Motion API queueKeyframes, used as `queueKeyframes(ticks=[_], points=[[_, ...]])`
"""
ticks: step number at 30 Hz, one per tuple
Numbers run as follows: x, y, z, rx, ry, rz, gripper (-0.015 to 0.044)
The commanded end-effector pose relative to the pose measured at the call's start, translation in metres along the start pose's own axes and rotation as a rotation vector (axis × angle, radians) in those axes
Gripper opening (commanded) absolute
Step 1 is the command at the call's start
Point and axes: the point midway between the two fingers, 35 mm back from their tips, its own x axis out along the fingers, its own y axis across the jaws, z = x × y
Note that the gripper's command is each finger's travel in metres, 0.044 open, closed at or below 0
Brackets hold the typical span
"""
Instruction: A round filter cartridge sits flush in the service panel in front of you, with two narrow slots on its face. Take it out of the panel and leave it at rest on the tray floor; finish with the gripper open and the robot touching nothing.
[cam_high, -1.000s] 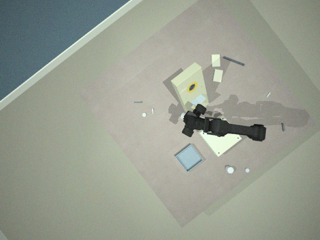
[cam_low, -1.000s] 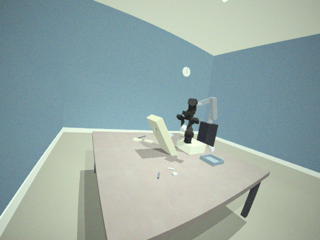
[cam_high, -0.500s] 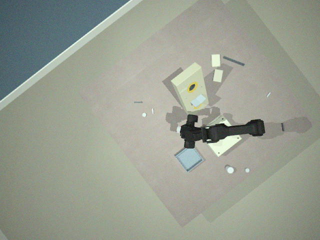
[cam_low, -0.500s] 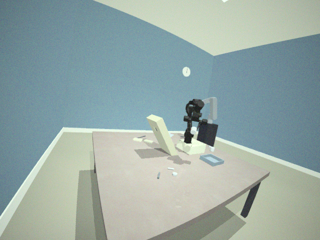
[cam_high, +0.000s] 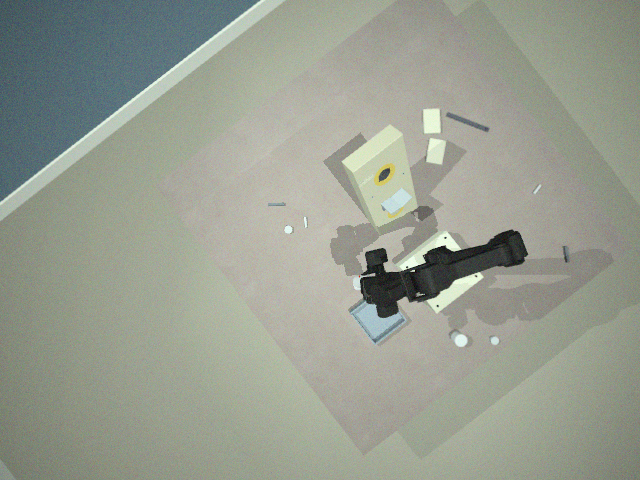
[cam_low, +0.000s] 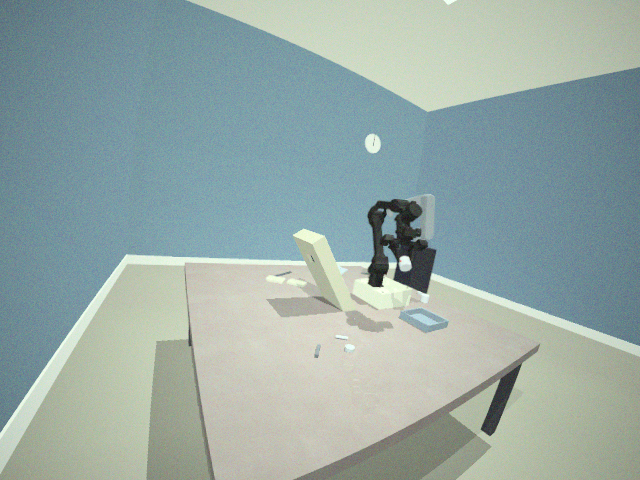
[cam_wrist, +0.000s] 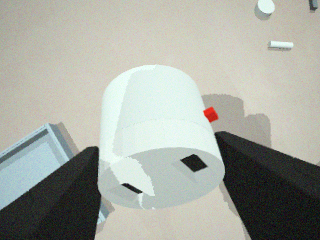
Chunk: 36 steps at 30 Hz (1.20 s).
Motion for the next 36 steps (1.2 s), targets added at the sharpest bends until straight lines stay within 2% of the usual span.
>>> queueKeyframes(ticks=[1,17,36], points=[[0.001,0.004,0.002,-0.024,-0.004,0.012,0.0],[0.052,0.076,-0.027,-0.241,-0.003,0.147,0.0],[0.095,0.158,-0.11,-0.545,-0.004,0.328,0.0]])
